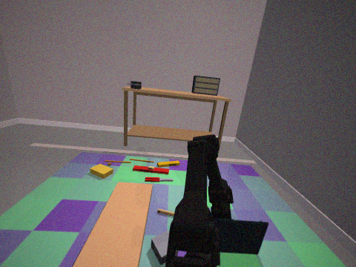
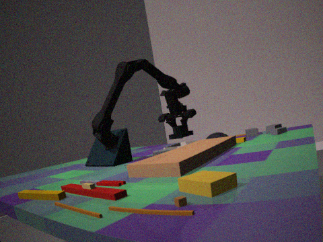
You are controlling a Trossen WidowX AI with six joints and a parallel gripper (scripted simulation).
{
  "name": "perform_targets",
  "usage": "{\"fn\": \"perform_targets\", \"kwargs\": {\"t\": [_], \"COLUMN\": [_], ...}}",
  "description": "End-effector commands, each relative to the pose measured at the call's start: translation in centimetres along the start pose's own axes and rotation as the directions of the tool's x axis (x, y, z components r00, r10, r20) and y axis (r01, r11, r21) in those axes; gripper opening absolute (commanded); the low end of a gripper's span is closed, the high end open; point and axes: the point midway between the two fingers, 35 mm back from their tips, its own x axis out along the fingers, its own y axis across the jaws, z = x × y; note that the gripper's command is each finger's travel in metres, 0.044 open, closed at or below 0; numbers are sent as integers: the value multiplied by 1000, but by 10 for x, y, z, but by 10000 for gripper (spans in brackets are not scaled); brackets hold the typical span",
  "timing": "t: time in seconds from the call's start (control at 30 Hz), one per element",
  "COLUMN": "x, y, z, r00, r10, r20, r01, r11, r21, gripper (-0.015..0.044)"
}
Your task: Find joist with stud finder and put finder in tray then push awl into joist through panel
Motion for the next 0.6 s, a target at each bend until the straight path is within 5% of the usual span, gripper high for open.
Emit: {"fn": "perform_targets", "kwargs": {"t": [0.0, 0.57], "x": [10, 38], "y": [1, 2], "z": [-4, -14], "r00": [1000, 1000], "r10": [-1, -1], "r20": [-7, -8], "r01": [1, 1], "r11": [1000, 1000], "r21": [-8, -8], "gripper": [0, 0]}}
